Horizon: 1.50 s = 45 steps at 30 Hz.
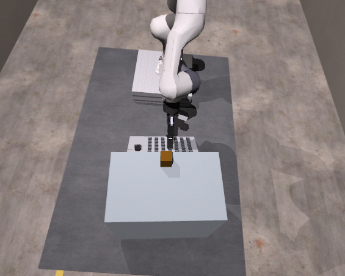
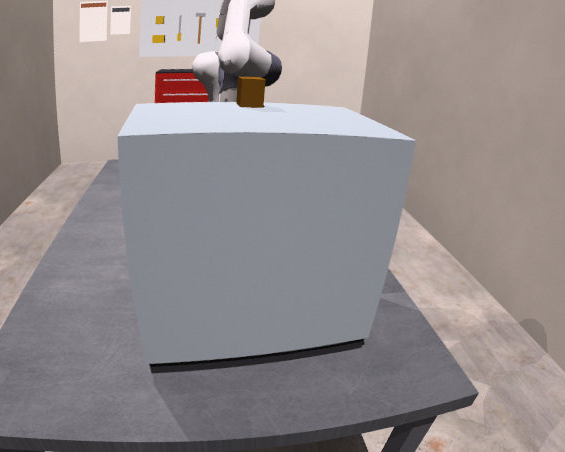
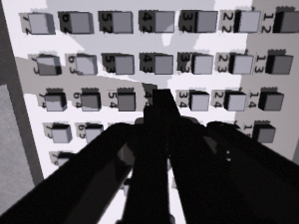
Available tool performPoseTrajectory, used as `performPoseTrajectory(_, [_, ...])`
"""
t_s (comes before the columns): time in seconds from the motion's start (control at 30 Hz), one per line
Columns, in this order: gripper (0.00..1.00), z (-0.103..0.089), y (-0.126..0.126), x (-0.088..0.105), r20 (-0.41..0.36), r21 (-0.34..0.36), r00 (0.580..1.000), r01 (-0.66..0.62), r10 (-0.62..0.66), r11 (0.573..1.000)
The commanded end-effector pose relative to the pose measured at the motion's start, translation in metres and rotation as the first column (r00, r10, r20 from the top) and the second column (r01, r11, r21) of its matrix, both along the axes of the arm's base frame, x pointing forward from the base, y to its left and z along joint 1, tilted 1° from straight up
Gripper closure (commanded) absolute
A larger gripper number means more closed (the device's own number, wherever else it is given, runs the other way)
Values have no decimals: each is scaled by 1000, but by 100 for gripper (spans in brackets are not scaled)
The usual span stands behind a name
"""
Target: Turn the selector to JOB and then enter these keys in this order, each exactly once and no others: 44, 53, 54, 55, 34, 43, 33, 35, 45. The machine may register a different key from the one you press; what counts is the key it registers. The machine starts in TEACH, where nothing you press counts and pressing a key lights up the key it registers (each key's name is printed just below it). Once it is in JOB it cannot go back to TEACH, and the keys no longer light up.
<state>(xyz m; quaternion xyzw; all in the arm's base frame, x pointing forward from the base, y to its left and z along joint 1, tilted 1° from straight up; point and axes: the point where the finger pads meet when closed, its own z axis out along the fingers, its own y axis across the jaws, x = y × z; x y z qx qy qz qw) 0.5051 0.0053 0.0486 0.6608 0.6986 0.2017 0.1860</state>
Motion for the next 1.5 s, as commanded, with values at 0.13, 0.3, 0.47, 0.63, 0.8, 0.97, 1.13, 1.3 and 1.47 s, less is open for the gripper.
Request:
performPoseTrajectory(0.13, [90,0,1,2,4,5,1000,4,-4,1000])
performPoseTrajectory(0.3, [90,-1,1,2,4,5,1000,4,-4,1000])
performPoseTrajectory(0.47, [90,-1,1,2,4,5,1000,4,-4,1000])
performPoseTrajectory(0.63, [90,-1,1,2,4,5,1000,4,-4,1000])
performPoseTrajectory(0.8, [90,-1,1,2,4,5,1000,4,-4,1000])
performPoseTrajectory(0.97, [90,-1,1,2,4,5,1000,4,-4,1000])
performPoseTrajectory(1.13, [90,-1,1,2,4,5,1000,4,-4,1000])
performPoseTrajectory(1.3, [90,1,1,2,4,5,1000,4,-4,1000])
performPoseTrajectory(1.47, [90,5,0,-1,4,5,1000,4,-4,1000])
